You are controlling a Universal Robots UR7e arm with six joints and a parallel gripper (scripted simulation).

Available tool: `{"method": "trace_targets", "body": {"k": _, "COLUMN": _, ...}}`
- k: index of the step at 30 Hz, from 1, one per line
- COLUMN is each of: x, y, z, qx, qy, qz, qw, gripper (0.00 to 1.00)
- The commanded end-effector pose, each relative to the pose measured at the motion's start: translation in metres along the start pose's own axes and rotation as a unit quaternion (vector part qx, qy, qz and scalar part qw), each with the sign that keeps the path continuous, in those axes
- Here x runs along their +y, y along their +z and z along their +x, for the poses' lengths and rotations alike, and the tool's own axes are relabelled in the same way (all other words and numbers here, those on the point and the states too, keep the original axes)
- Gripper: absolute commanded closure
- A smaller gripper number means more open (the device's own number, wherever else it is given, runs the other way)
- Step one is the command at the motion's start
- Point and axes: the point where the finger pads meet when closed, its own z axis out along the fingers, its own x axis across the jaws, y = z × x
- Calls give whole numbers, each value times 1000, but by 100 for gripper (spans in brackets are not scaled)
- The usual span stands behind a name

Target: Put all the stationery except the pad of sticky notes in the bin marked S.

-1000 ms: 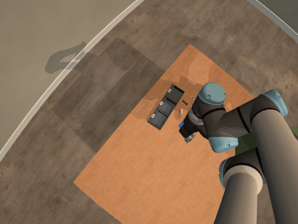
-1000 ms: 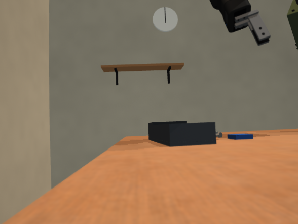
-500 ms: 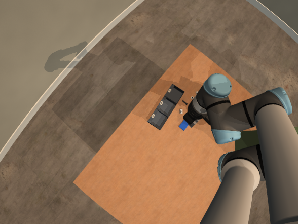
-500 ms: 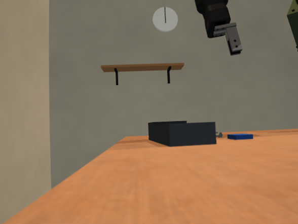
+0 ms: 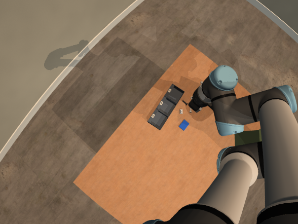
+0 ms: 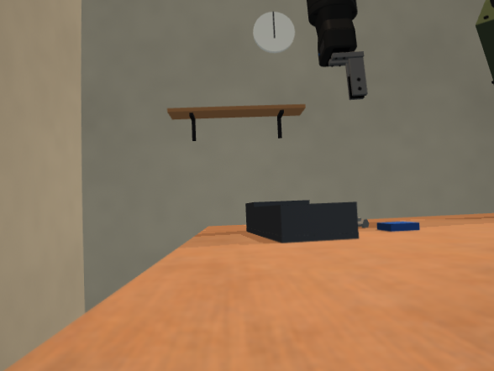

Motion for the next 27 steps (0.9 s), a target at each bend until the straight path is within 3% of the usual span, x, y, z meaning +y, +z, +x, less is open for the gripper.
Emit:
{"method": "trace_targets", "body": {"k": 1, "x": 11, "y": -7, "z": -35, "qx": -24, "qy": -22, "qz": -15, "qw": 999, "gripper": 69}}
{"method": "trace_targets", "body": {"k": 17, "x": 11, "y": -7, "z": -35, "qx": -24, "qy": -22, "qz": -15, "qw": 999, "gripper": 69}}
{"method": "trace_targets", "body": {"k": 24, "x": 54, "y": 33, "z": -40, "qx": -19, "qy": 112, "qz": -18, "qw": 993, "gripper": 69}}
{"method": "trace_targets", "body": {"k": 27, "x": 60, "y": 39, "z": -41, "qx": -17, "qy": 150, "qz": -18, "qw": 988, "gripper": 69}}
